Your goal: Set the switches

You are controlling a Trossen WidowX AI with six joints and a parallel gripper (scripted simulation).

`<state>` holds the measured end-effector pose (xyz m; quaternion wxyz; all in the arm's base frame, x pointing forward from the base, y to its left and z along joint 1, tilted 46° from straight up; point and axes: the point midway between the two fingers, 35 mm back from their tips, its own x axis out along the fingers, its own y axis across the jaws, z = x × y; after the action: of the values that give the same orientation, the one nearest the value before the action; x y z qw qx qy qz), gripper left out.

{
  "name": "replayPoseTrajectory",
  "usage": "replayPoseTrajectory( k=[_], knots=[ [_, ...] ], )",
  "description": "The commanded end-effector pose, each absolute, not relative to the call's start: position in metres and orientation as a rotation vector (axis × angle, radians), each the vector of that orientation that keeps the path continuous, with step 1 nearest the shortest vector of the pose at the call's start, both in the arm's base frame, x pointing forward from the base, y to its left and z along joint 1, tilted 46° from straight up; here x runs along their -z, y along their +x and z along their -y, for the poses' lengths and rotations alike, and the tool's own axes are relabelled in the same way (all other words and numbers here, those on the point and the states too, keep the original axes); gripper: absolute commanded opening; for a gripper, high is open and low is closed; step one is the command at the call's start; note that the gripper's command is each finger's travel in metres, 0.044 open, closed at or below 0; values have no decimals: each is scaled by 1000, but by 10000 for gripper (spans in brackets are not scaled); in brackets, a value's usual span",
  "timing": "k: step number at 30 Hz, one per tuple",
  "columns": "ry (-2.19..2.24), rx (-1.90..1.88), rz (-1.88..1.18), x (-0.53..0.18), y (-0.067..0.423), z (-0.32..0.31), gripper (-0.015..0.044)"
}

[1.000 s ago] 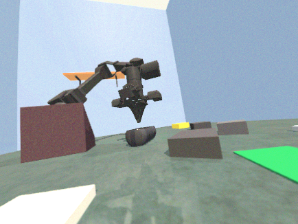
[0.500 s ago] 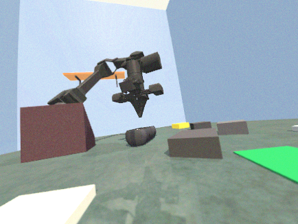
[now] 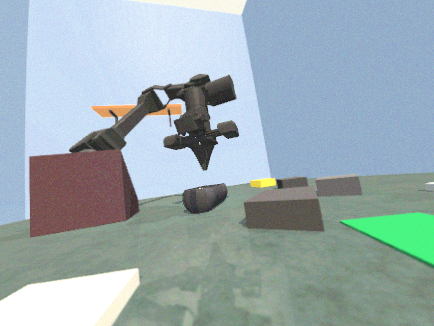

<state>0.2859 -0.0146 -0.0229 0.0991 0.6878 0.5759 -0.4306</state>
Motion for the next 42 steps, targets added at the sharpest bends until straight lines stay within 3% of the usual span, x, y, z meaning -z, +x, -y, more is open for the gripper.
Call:
replayPoseTrajectory(
  k=[1, 11, 26, 37, 42],
  knots=[
    [2032, 1274, -1702, 23, 286, 16, 0],
    [2033, 1276, -1706, 28, 246, -18, 0],
    [2026, 1284, -1712, 29, 246, -18, 0],
    [2025, 1286, -1710, -6, 247, 18, 289],
    [2025, 1286, -1710, -6, 247, 18, 157]
  ],
)
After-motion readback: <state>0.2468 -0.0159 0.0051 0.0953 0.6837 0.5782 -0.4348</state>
